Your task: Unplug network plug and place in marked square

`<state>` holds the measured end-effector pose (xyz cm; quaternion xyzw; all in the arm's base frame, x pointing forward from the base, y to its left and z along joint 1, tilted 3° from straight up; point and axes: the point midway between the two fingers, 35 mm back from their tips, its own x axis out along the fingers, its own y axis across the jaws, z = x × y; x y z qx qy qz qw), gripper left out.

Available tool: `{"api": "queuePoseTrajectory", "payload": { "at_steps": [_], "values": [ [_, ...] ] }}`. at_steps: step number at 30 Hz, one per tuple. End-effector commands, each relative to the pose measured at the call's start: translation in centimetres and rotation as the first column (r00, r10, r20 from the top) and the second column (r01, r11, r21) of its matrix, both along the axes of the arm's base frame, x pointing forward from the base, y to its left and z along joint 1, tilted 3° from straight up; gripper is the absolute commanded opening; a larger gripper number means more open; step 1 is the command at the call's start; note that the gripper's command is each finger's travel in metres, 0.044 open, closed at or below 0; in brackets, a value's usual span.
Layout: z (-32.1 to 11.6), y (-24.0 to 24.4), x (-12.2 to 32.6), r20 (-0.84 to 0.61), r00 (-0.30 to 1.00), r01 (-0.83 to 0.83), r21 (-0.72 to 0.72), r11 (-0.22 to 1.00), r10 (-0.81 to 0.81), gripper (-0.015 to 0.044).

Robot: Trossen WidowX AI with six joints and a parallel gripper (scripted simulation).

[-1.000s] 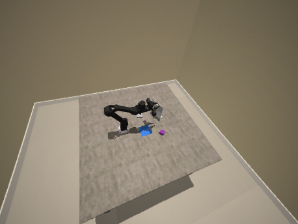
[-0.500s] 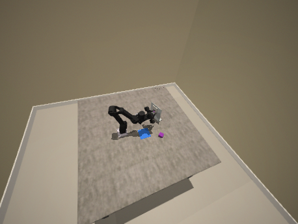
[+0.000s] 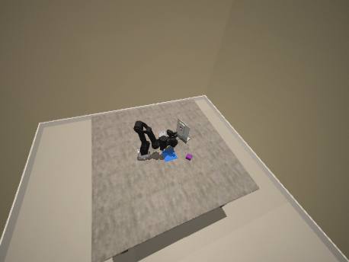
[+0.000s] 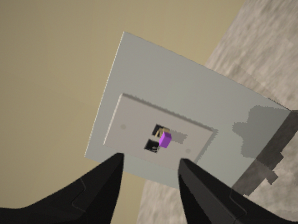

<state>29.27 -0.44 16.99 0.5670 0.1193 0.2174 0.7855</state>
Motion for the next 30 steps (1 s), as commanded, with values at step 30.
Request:
{"api": "queuePoseTrajectory", "payload": {
  "at_steps": [30],
  "values": [
    [-2.2, 3.3, 2.2, -0.142, 0.979, -0.110, 0.233, 0.966, 0.146, 0.0156]
  ]
}}
